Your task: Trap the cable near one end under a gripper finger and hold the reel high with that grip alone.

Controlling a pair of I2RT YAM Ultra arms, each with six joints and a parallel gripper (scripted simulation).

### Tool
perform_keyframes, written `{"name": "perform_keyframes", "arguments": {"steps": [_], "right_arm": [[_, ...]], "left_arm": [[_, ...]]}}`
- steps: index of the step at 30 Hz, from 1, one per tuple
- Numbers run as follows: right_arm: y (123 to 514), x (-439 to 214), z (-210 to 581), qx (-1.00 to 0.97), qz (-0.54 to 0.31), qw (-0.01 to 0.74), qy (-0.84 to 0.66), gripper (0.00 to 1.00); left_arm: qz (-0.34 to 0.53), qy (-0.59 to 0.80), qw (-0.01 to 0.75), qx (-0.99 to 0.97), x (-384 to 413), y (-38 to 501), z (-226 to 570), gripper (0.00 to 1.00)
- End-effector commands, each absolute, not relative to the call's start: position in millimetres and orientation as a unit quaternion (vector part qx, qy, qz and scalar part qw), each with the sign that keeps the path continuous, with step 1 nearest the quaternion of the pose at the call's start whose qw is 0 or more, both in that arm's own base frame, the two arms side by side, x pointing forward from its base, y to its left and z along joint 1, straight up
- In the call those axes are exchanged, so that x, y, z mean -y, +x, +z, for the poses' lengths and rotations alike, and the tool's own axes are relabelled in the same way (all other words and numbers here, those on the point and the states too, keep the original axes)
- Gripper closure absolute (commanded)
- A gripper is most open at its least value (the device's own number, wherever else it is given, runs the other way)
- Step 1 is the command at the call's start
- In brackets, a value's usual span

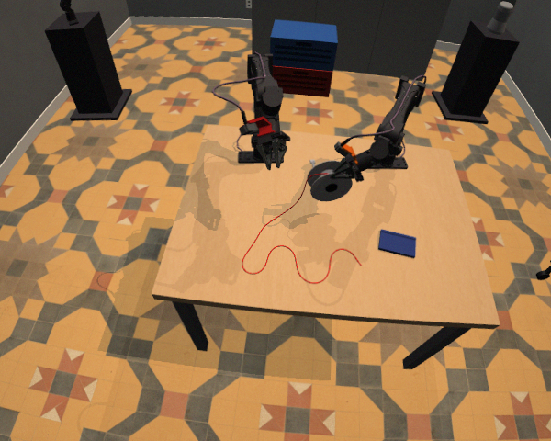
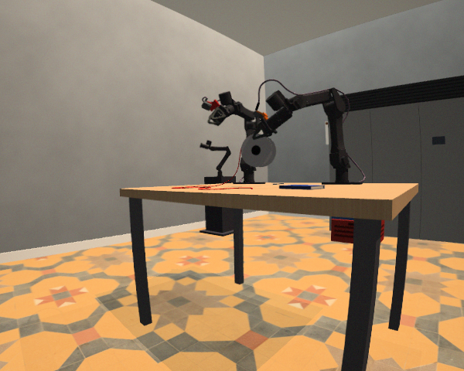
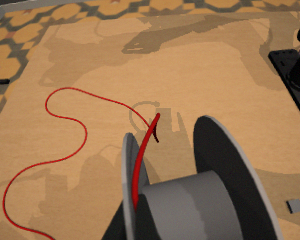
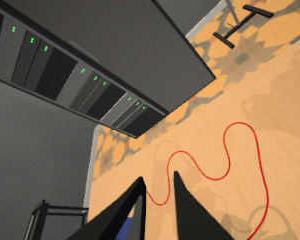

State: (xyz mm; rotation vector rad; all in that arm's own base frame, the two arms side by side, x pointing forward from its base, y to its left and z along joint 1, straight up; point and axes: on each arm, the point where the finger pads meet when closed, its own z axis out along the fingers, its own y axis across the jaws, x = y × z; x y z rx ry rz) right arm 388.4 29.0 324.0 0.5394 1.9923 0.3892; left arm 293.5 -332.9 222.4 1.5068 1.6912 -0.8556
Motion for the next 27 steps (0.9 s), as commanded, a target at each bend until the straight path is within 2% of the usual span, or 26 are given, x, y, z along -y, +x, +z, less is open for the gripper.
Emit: {"name": "perform_keyframes", "arguments": {"steps": [1, 16, 27], "right_arm": [[392.8, -19.9, 355.9, -0.791, 0.137, 0.577, 0.150, 0.70], [385.8, -6.2, 388.4, -0.741, 0.055, 0.668, 0.049, 0.70], [380.2, -1.0, 403.1, -0.714, 0.015, 0.700, 0.013, 0.70]], "left_arm": [[-0.335, 0.584, 0.395, -0.625, 334.6, 298.7, 261.6, 1.00], [-0.335, 0.584, 0.396, -0.625, 334.5, 298.3, 262.4, 1.00], [-0.337, 0.582, 0.391, -0.628, 335.8, 295.5, 262.8, 1.00]]}}
